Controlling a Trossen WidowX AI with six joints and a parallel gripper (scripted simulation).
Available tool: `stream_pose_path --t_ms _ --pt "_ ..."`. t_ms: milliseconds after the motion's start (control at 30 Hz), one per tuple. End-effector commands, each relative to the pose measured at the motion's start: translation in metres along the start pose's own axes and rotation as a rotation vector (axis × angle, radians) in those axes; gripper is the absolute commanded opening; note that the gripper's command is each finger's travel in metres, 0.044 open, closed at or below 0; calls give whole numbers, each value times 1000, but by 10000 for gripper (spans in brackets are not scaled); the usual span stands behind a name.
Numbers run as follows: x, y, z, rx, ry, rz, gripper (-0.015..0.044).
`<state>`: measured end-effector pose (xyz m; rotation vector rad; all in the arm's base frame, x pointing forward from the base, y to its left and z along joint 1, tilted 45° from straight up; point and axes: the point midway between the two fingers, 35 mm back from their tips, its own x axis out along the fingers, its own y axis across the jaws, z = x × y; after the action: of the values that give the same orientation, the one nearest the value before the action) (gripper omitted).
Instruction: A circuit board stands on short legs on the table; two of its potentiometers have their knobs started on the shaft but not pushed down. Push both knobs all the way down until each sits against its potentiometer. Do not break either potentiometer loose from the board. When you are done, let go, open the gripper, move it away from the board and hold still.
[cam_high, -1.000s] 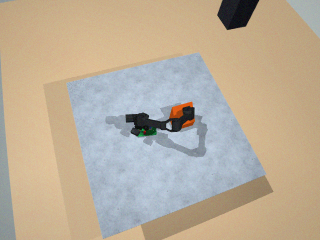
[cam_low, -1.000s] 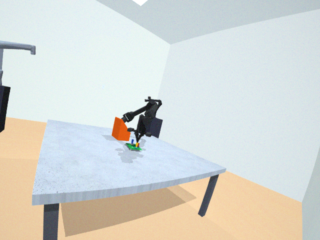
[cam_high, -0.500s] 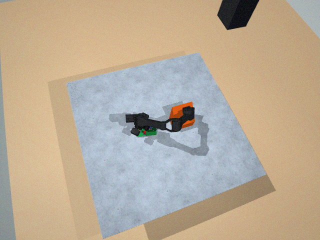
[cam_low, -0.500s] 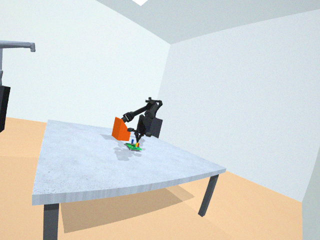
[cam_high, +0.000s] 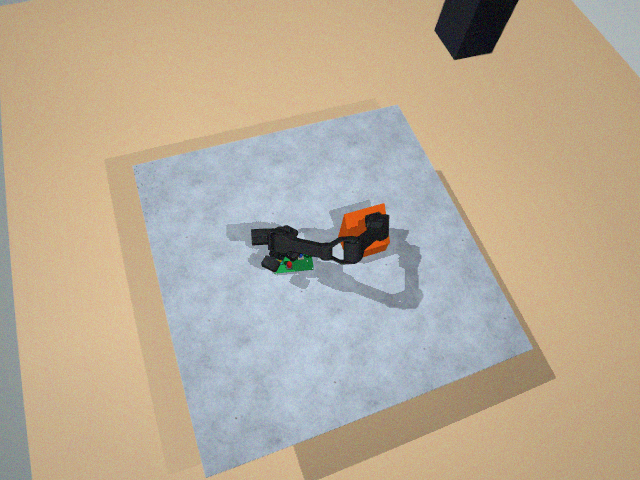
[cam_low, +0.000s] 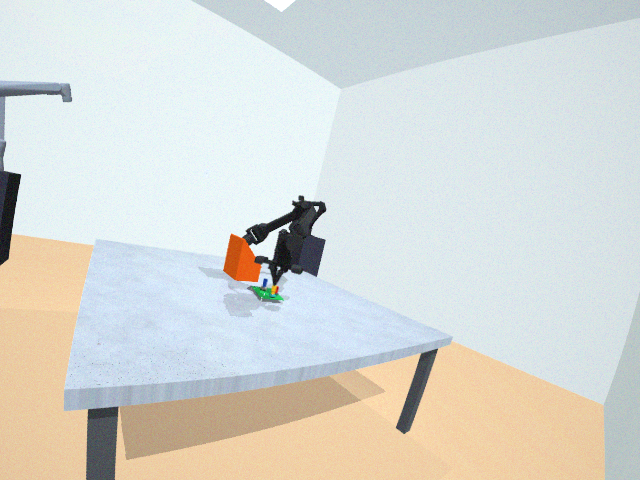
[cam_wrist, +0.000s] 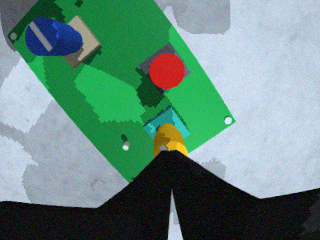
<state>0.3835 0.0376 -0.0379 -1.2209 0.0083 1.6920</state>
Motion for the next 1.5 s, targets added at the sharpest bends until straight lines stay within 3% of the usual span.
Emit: stream_pose_path --t_ms 0,900,1467 --pt "6 -1 1 -6 -4 2 0" --pt "6 -1 1 -6 -4 2 0" --pt "-16 -1 1 -6 -4 3 0"
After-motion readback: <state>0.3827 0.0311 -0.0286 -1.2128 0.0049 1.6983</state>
